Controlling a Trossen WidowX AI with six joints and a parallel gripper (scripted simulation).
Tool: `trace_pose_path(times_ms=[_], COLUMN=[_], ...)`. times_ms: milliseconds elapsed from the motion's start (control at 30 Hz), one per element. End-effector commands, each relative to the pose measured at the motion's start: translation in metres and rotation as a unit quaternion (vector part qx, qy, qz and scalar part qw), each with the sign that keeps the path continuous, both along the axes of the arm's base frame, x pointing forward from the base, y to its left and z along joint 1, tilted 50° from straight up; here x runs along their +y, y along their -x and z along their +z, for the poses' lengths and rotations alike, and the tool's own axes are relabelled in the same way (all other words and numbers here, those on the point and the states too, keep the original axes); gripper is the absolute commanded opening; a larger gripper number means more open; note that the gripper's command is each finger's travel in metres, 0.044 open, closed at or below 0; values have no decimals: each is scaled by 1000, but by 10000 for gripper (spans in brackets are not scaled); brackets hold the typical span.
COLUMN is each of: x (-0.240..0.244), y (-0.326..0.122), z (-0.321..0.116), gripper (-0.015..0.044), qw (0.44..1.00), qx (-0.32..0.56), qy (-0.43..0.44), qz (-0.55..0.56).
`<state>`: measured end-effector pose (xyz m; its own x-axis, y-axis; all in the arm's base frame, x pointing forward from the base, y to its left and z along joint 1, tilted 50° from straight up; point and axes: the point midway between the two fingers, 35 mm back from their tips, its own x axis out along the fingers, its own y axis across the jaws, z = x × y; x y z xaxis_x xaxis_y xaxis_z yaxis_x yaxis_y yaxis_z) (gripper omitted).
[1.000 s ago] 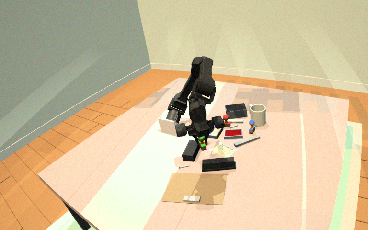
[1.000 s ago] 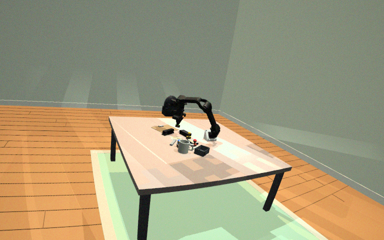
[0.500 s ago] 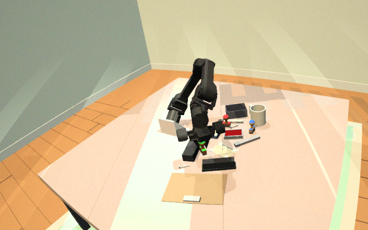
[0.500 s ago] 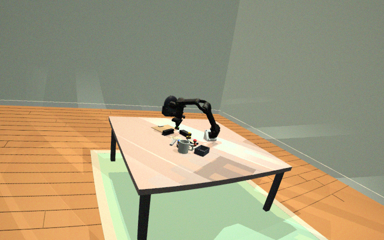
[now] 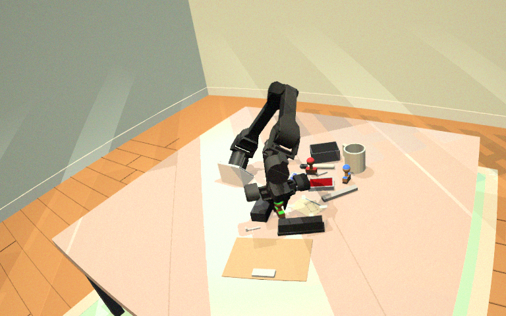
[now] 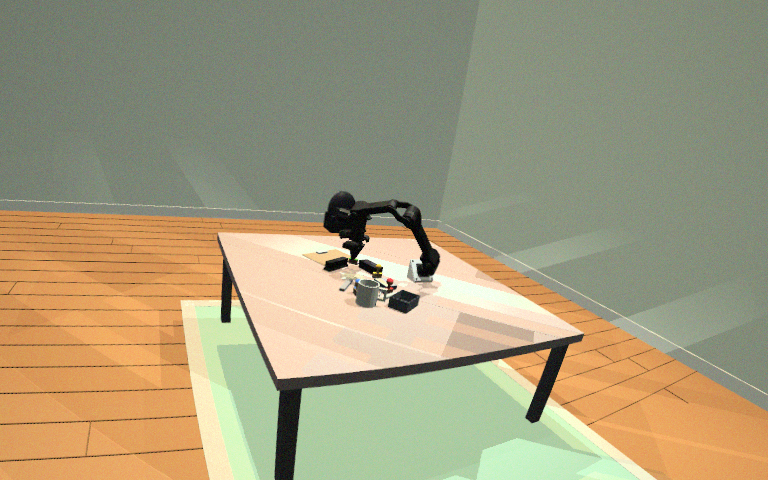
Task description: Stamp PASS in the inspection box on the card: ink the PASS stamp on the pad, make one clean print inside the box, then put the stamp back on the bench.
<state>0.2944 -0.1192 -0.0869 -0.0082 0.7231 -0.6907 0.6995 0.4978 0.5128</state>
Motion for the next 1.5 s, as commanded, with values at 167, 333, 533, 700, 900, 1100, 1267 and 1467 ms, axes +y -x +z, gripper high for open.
trace_pose_path(times_ms=[167, 333, 533, 700, 900, 1100, 1267, 1467], x=[14, 19, 16, 16, -1, -65, -72, -72], y=[1, 2, 1, 1, -2, 1, 2, 2], z=[-9, -13, -12, -12, 0, 58, 66, 66], gripper=[0, 0, 105, 236, 270, 270, 270, 270], qw=[1000, 1000, 1000, 1000, 1000, 1000, 1000, 1000], qx=[2, 2, 0, 0, 1, 3, 3, 3], qy=[-4, -5, -1, -1, -1, -2, -2, -2], qz=[0, 0, 1, 1, 0, 0, 0, 0])
